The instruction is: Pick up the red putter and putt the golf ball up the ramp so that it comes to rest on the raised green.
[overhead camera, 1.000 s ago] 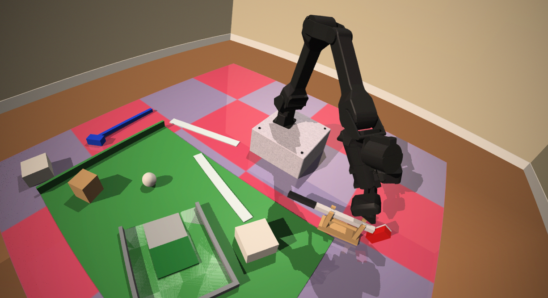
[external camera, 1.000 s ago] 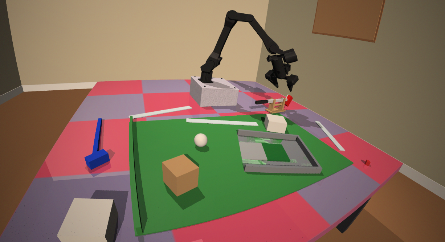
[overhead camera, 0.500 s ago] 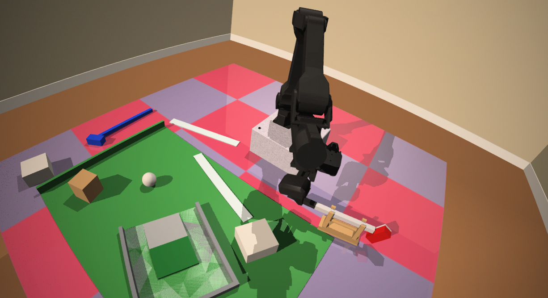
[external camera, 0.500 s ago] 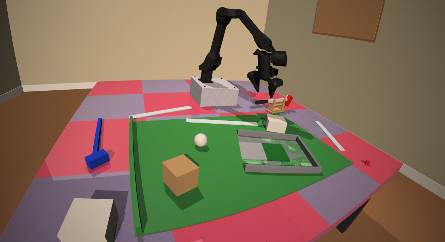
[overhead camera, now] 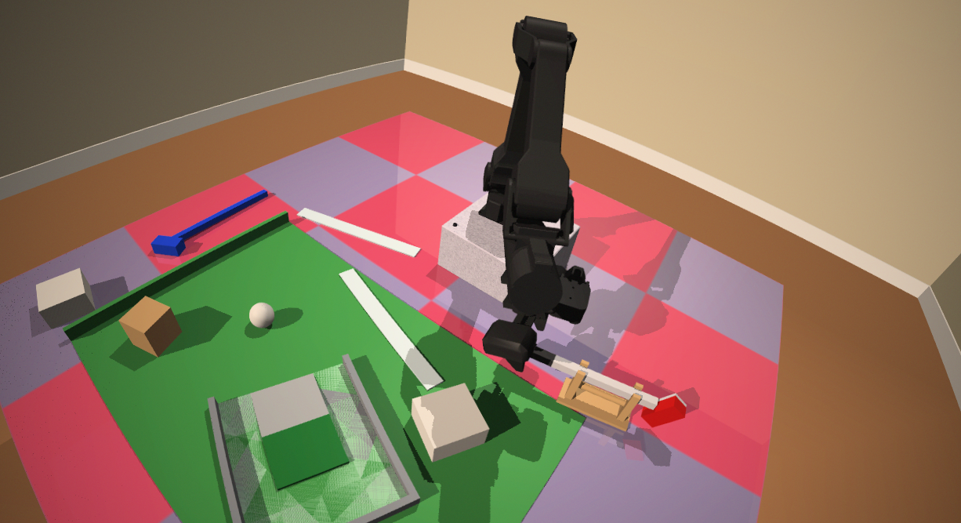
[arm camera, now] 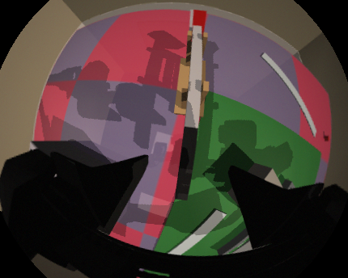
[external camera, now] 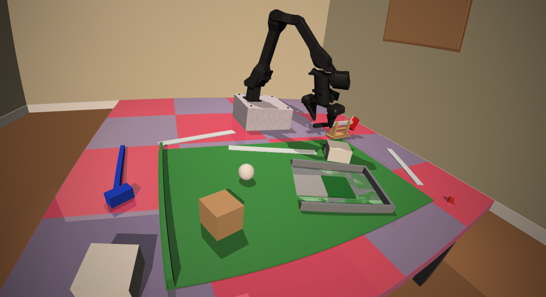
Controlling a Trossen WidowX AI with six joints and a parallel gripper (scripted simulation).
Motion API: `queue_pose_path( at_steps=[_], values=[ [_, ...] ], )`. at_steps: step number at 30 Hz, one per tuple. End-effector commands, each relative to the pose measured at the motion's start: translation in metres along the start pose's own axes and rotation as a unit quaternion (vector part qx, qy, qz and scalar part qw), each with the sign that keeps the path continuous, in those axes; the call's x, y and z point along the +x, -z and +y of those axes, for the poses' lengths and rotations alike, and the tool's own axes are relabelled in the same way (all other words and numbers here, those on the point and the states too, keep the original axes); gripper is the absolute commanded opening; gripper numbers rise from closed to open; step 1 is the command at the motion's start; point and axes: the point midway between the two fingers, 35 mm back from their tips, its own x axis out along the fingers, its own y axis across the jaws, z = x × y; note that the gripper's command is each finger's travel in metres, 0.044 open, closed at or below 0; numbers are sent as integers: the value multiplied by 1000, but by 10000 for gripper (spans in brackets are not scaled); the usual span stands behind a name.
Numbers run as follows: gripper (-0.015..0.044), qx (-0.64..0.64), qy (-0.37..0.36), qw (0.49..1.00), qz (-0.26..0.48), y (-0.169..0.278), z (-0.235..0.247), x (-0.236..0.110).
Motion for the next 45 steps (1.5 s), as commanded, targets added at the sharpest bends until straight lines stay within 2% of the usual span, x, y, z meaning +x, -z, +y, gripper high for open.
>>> queue_pose_path(
  at_steps=[1,24,40,45],
  values=[
    [440,-1,-4,1000,4,6,3,15],
    [440,-1,-4,1000,4,12,3,37],
    [20,1,-4,1000,2,11,2,35],
    [0,1,-4,1000,2,11,2,35]
  ],
)
